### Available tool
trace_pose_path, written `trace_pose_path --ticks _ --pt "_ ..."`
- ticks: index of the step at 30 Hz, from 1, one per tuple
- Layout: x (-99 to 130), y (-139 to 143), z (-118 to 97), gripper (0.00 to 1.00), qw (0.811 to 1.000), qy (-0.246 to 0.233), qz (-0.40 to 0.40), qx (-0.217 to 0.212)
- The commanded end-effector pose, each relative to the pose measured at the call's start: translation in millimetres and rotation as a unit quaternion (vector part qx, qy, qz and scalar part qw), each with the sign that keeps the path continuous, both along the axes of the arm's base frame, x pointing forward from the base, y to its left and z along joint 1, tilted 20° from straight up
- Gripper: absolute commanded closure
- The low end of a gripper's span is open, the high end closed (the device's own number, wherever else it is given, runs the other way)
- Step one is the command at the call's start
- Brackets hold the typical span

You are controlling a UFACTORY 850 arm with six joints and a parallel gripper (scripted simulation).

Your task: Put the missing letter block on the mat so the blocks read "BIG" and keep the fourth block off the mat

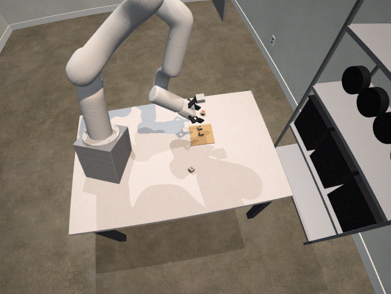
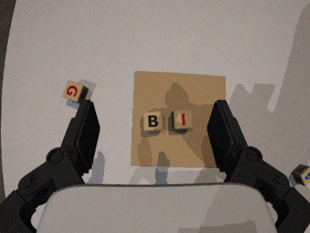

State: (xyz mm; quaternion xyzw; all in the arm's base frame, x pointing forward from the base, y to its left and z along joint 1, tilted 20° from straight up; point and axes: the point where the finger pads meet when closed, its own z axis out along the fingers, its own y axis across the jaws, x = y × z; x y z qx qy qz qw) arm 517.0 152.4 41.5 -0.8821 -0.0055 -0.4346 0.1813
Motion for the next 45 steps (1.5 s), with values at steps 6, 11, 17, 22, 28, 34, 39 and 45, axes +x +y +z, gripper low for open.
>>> trace_pose_path --ticks 6,11,17,22,28,34,39,45 --pt "2.3 -7.7 -2.1 0.0 1.0 -0.001 0.0 0.0" --pt "7.8 -36.5 -11.6 0.0 1.0 -0.001 0.0 0.001" --pt "7.9 -36.9 -11.7 0.0 1.0 -0.001 0.0 0.001" --pt "7.9 -36.9 -11.7 0.0 1.0 -0.001 0.0 0.001" --pt "7.9 -36.9 -11.7 0.0 1.0 -0.001 0.0 0.001" --pt "7.9 -36.9 -11.7 0.0 1.0 -0.001 0.0 0.001" --pt "7.9 -36.9 -11.7 0.0 1.0 -0.001 0.0 0.001" --pt "7.9 -36.9 -11.7 0.0 1.0 -0.001 0.0 0.001"
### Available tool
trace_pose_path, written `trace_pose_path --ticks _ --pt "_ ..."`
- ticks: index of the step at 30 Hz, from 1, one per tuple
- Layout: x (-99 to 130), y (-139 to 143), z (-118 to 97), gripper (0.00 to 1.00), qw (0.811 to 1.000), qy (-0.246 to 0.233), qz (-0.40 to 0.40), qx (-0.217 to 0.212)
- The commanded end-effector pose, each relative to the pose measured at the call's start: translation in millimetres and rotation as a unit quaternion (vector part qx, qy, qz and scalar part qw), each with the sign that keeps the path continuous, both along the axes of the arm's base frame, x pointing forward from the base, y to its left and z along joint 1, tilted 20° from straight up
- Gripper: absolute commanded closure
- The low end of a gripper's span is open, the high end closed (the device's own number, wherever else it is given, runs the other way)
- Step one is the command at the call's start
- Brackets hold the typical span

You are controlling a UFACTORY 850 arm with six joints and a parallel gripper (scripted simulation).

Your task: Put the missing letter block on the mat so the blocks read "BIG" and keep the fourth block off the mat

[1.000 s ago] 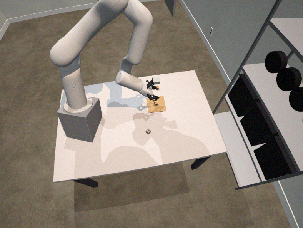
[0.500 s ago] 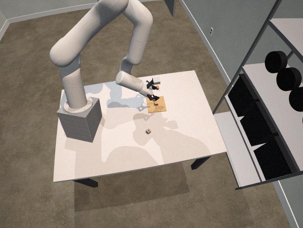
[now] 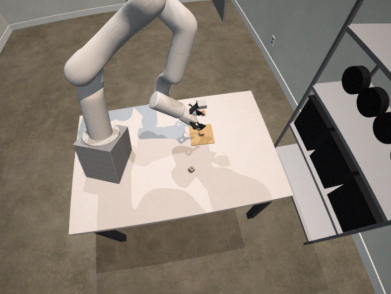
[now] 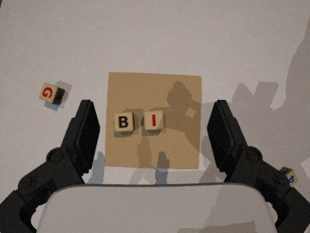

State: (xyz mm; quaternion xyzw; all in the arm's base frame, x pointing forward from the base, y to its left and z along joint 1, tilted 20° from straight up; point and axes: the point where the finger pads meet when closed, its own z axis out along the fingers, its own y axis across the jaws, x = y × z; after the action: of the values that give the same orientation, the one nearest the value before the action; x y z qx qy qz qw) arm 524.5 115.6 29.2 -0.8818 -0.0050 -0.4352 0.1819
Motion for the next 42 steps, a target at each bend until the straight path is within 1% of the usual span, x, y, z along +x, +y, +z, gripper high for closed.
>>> trace_pose_path --ticks 1,15,17,18,20,22,24,26,27,28,29,30,32,34,36,39,40,42 --pt "0.4 -0.1 0.5 0.0 1.0 -0.001 0.0 0.0" --pt "0.4 -0.1 0.5 0.0 1.0 -0.001 0.0 0.0" --pt "0.7 -3.9 -1.1 0.0 1.0 0.0 0.0 -0.001" --pt "1.2 -11.8 -4.3 0.0 1.0 0.001 0.0 -0.002" --pt "1.4 -43.1 -17.1 0.0 1.0 0.004 0.001 -0.005" --pt "1.4 -43.1 -17.1 0.0 1.0 0.004 0.001 -0.005" --pt "-3.3 -86.6 -34.4 0.0 1.0 0.008 0.001 -0.008" --pt "-4.1 -90.9 -36.1 0.0 1.0 0.008 0.001 -0.009" --pt "-8.6 -111.5 -44.1 0.0 1.0 0.009 0.001 -0.009" --pt "-10.1 -117.2 -46.3 0.0 1.0 0.009 0.001 -0.009" --pt "-10.1 -117.2 -46.3 0.0 1.0 0.009 0.001 -0.009" --pt "-18.1 -142.7 -56.2 0.0 1.0 0.009 0.002 -0.008" --pt "-25.5 -161.2 -63.2 0.0 1.0 0.008 0.002 -0.008" --pt "-27.4 -165.7 -64.9 0.0 1.0 0.008 0.001 -0.007" --pt "-45.2 -199.7 -77.9 0.0 1.0 0.004 0.001 -0.004" --pt "-45.2 -199.7 -77.9 0.0 1.0 0.004 0.001 -0.004" --pt "-51.7 -209.9 -81.8 0.0 1.0 0.002 0.001 -0.003" --pt "-57.4 -218.4 -85.0 0.0 1.0 0.0 0.0 -0.002"
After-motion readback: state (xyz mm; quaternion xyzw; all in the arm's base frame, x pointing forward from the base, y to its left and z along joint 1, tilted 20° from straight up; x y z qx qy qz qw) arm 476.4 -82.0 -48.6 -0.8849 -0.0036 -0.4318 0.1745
